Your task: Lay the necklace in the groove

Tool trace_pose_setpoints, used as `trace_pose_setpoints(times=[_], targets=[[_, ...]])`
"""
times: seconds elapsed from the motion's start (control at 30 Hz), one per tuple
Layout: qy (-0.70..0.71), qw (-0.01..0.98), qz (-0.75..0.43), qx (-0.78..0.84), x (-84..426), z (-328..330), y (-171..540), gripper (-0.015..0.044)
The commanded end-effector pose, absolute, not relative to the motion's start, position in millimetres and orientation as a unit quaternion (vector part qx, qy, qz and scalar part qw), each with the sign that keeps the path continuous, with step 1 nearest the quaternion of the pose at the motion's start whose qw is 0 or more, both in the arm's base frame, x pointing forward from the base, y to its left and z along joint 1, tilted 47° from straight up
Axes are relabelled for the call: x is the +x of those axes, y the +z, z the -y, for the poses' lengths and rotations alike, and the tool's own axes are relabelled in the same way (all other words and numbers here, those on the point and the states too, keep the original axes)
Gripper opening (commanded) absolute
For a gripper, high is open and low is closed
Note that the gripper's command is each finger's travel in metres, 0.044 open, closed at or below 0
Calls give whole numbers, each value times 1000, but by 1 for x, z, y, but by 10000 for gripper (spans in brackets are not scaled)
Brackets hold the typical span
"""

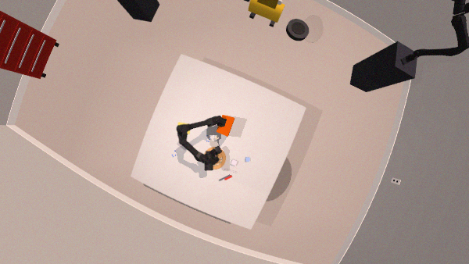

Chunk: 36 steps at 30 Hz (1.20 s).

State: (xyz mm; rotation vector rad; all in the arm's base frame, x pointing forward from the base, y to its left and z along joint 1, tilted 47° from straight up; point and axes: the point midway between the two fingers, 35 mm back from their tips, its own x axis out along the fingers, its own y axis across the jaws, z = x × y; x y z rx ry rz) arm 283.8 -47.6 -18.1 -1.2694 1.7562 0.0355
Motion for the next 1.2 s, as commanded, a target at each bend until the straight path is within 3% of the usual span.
trace_pose_setpoints(times=[0.0,0.23,0.4,1.17], targets=[[14,463,-719,-519,281,54,-23,120],[14,463,-719,-519,280,56,-25,120],[14,466,-718,-517,282,54,-23,0],[14,466,-718,-517,282,54,-23,0]])
